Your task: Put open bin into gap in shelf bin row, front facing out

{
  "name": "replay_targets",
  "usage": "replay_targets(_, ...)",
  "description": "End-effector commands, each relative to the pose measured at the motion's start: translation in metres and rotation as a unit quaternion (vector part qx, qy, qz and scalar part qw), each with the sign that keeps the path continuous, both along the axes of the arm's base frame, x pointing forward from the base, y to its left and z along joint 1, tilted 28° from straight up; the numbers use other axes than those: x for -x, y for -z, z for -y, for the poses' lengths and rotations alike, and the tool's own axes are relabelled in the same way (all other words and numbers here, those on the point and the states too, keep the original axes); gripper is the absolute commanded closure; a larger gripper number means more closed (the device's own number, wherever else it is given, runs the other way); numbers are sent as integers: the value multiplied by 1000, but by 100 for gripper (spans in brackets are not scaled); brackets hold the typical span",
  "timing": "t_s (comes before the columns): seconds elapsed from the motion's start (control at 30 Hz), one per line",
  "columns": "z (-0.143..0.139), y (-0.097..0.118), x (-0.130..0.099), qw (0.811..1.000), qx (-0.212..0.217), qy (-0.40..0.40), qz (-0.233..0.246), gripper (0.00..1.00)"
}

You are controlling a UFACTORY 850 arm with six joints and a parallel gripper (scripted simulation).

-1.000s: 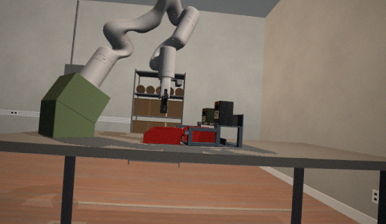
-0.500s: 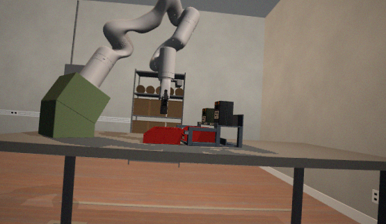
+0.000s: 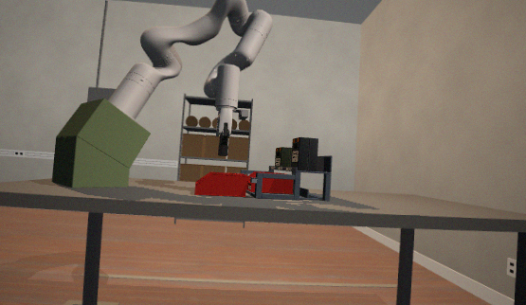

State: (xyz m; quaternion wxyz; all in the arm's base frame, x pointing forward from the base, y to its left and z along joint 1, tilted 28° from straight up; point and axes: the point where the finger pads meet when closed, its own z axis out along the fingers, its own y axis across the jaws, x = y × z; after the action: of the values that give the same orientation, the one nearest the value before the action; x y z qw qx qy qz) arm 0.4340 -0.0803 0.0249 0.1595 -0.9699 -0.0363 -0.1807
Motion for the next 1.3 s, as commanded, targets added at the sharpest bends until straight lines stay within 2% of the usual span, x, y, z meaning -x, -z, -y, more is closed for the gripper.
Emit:
replay_targets(0.0,0,1,-1,1000,0,0,0,71)
replay_targets(0.4,0,1,-1,1000,0,0,0,71)
replay_targets(0.43,0,1,-1,1000,0,0,0,66)
replay_targets(0.97,0,1,-1,1000,0,0,0,66)
replay_targets(1.13,17,0,-37,992,44,-114,42,66)
replay_targets(1.27,17,0,-37,992,44,-114,42,66)
